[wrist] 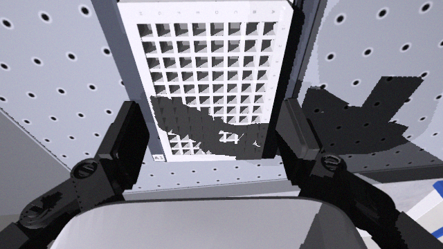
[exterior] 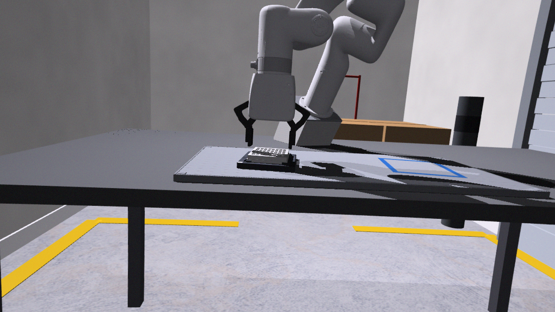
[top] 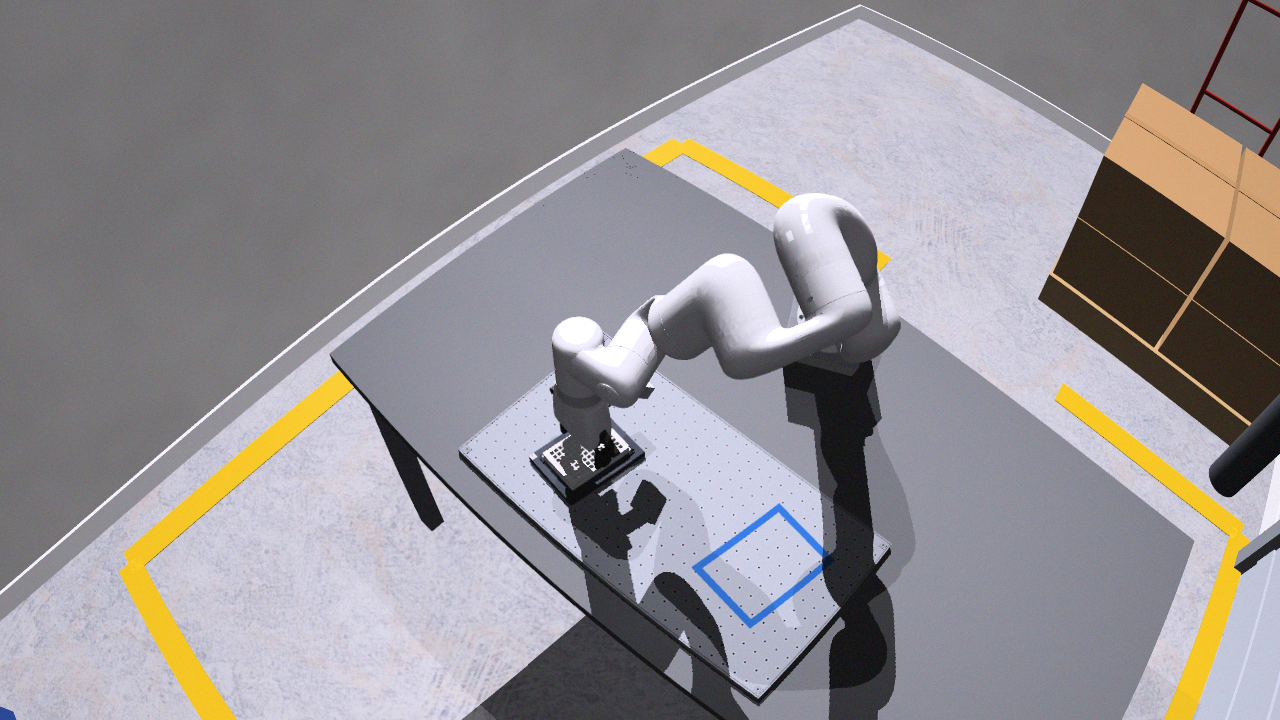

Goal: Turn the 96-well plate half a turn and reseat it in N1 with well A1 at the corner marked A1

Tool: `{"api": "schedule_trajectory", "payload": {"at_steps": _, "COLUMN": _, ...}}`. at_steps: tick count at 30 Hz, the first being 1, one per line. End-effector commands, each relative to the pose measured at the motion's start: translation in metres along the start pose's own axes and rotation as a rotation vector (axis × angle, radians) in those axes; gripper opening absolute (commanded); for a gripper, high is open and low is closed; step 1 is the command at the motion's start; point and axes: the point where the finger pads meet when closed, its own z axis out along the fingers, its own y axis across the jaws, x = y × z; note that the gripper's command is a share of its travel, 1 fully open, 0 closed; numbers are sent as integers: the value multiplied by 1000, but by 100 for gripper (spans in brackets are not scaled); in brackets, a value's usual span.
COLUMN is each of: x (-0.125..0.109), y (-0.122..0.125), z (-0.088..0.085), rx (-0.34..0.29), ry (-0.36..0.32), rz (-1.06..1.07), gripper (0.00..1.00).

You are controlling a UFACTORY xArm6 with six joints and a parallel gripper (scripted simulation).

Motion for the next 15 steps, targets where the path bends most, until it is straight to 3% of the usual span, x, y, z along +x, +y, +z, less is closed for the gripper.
{"api": "schedule_trajectory", "payload": {"at_steps": 1, "x": -1, "y": 0, "z": 2, "rx": 1, "ry": -3, "rz": -1, "gripper": 100}}
{"api": "schedule_trajectory", "payload": {"at_steps": 15, "x": -1, "y": 0, "z": 10, "rx": 1, "ry": -3, "rz": -1, "gripper": 100}}
